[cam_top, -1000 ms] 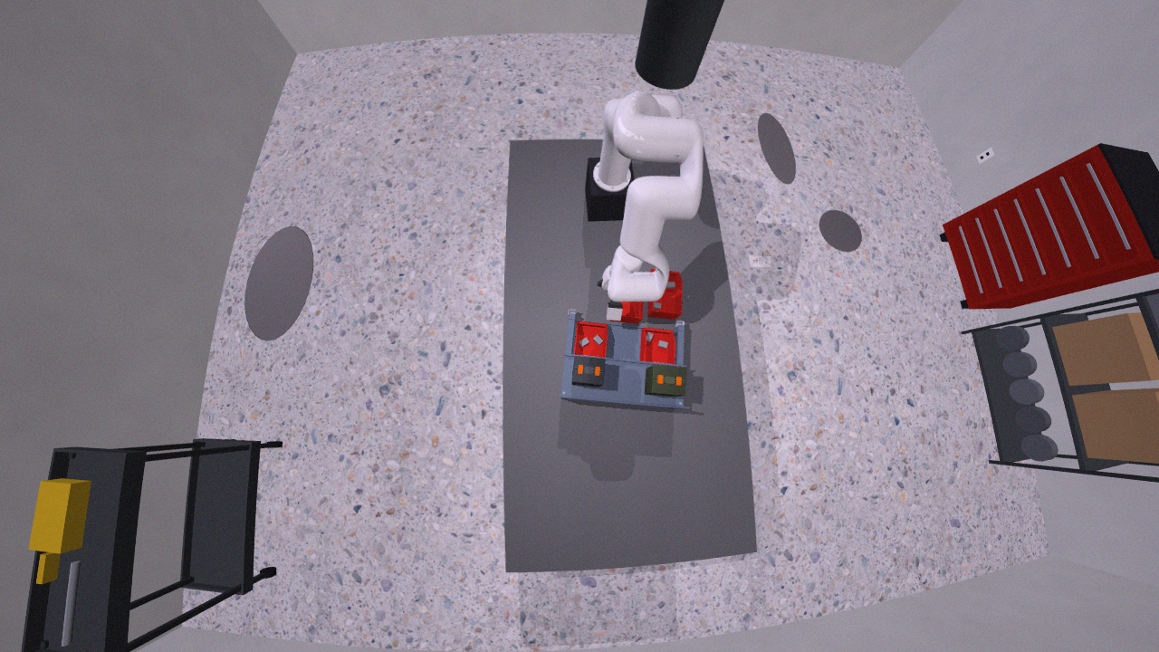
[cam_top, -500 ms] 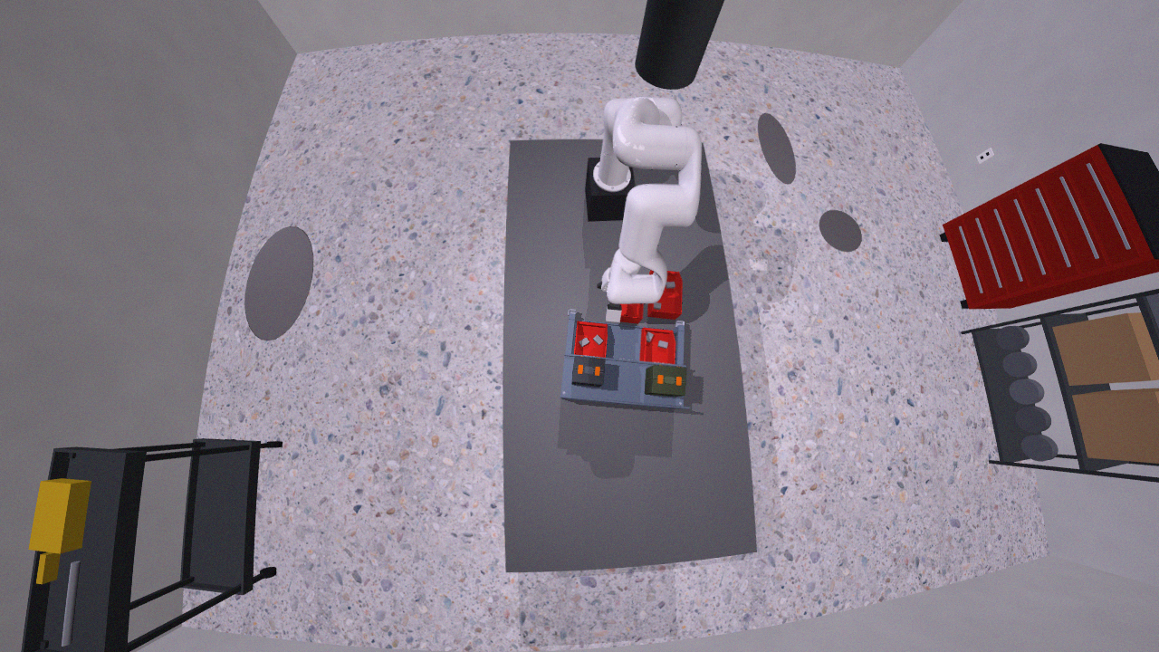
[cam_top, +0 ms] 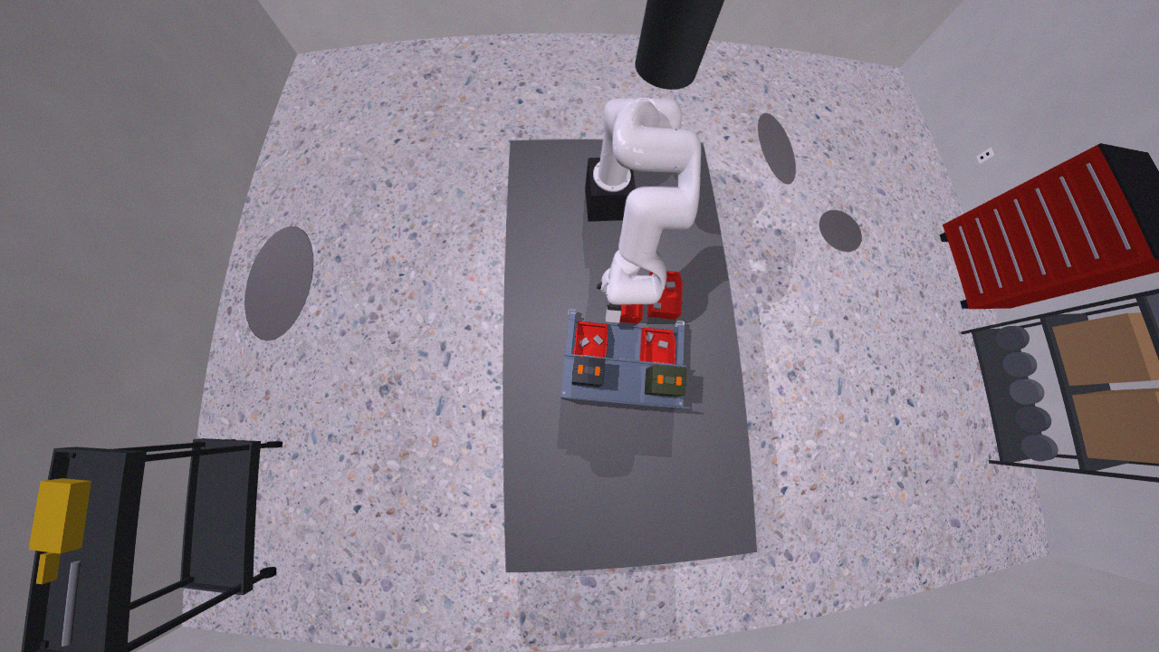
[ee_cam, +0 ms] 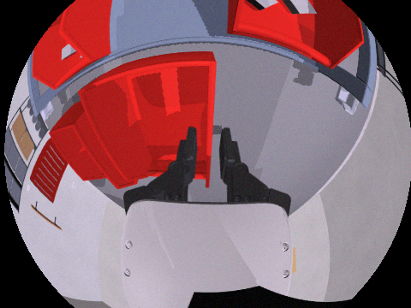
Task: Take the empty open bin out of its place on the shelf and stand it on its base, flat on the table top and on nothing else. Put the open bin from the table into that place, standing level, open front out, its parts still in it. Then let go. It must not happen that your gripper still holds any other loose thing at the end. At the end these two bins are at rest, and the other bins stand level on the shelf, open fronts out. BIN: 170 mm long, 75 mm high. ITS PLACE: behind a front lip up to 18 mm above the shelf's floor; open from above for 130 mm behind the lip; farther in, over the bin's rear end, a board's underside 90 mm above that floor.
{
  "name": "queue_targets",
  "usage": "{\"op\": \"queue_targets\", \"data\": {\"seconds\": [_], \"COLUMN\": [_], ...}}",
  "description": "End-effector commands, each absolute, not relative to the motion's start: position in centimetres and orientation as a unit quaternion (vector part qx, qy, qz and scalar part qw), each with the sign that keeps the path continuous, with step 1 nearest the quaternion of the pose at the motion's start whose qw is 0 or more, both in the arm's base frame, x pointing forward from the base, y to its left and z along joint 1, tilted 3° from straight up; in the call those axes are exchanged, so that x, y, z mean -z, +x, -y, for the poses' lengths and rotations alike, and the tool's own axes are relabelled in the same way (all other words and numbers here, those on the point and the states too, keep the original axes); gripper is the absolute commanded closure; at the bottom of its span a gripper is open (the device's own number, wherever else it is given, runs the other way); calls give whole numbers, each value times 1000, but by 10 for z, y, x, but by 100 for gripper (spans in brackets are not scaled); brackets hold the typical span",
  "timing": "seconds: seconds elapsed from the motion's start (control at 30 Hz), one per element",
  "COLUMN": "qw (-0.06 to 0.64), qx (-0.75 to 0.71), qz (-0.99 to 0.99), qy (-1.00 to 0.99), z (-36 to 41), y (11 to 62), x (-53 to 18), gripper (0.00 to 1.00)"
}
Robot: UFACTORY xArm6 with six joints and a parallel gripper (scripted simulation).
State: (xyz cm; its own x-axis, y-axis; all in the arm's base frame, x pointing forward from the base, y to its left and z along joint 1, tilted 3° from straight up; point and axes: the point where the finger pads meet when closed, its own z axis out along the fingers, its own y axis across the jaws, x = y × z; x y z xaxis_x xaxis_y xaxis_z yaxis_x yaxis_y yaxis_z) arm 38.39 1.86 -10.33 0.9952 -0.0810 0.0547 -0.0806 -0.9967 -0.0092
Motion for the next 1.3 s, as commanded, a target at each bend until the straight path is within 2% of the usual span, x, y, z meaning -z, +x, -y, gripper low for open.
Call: {"op": "queue_targets", "data": {"seconds": [0.0, 0.2, 0.23, 1.27], "qw": [4, 4, 4, 4], "qx": [29, 29, 29, 29], "qz": [-40, -40, -40, -40], "qy": [-999, -999, -999, -999], "z": [-19, -19, -19, -19], "y": [385, 385, 385, 385], "x": [103, 103, 103, 103], "gripper": [74, 74, 100, 100]}}
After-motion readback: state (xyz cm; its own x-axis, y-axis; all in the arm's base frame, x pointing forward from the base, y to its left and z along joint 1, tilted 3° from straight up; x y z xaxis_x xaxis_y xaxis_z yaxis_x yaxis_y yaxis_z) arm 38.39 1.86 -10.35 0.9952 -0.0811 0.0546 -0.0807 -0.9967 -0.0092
